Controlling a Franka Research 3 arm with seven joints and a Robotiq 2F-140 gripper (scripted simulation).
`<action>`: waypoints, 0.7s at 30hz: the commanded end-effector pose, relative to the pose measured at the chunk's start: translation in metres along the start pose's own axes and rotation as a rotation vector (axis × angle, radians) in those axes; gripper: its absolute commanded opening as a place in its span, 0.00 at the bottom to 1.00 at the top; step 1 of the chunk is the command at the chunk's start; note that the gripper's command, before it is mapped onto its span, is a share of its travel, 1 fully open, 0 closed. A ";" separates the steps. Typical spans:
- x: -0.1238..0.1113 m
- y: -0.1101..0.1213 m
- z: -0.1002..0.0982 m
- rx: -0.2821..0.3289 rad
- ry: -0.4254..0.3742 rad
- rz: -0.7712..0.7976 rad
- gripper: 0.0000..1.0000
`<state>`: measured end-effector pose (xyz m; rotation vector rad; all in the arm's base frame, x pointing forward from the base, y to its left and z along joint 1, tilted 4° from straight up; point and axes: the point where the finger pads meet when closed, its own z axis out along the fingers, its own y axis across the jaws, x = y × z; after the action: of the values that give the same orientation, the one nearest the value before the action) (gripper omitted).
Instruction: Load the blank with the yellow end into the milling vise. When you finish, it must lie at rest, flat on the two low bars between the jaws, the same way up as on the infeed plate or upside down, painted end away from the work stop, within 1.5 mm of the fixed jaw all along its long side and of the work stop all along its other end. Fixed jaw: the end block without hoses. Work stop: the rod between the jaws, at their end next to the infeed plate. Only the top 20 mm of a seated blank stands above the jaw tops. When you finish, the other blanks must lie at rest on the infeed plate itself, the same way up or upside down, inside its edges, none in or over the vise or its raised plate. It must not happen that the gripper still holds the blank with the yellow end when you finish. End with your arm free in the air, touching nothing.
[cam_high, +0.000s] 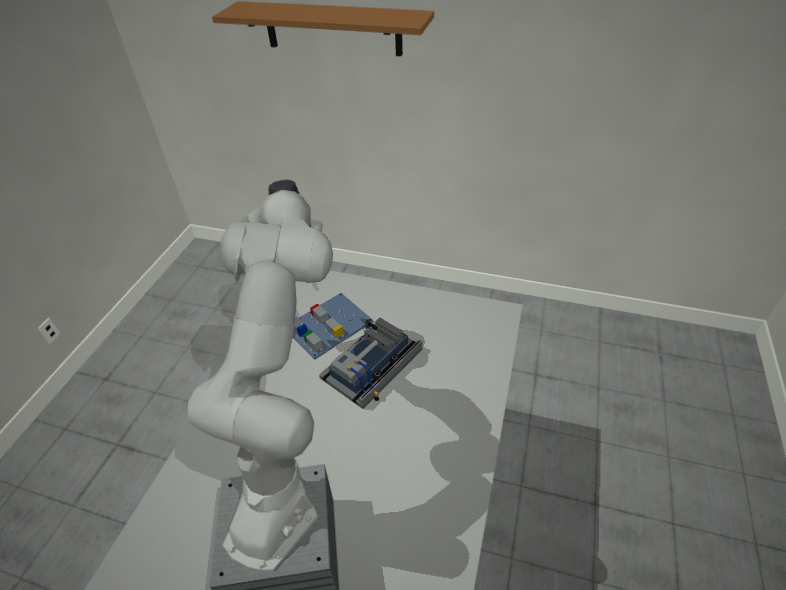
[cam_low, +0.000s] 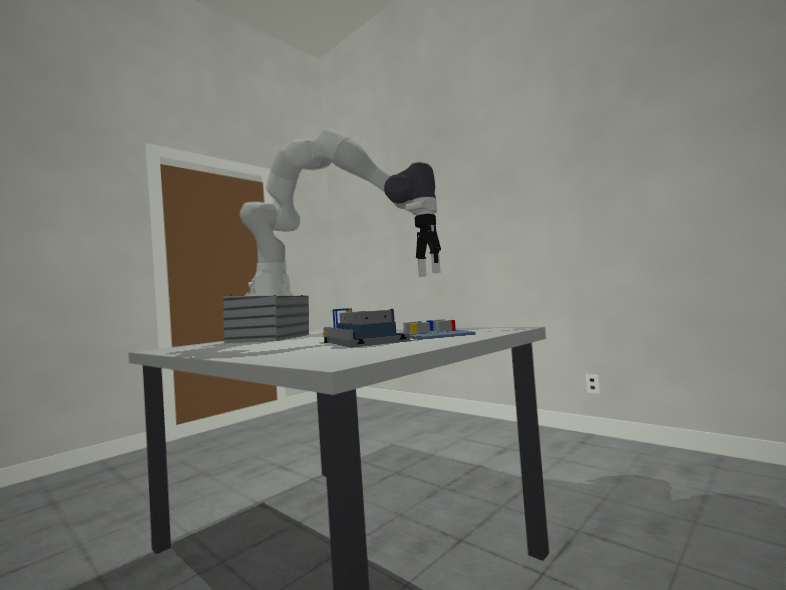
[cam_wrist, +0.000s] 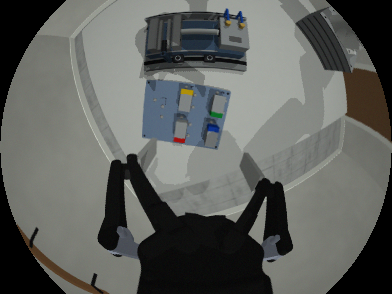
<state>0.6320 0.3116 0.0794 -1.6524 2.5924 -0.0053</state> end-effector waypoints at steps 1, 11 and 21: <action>0.001 0.001 0.000 -0.003 0.003 0.004 1.00; 0.003 0.002 -0.002 -0.003 0.003 0.004 1.00; -0.009 0.003 -0.002 -0.001 0.001 0.002 1.00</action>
<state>0.6317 0.3117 0.0812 -1.6498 2.5946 -0.0050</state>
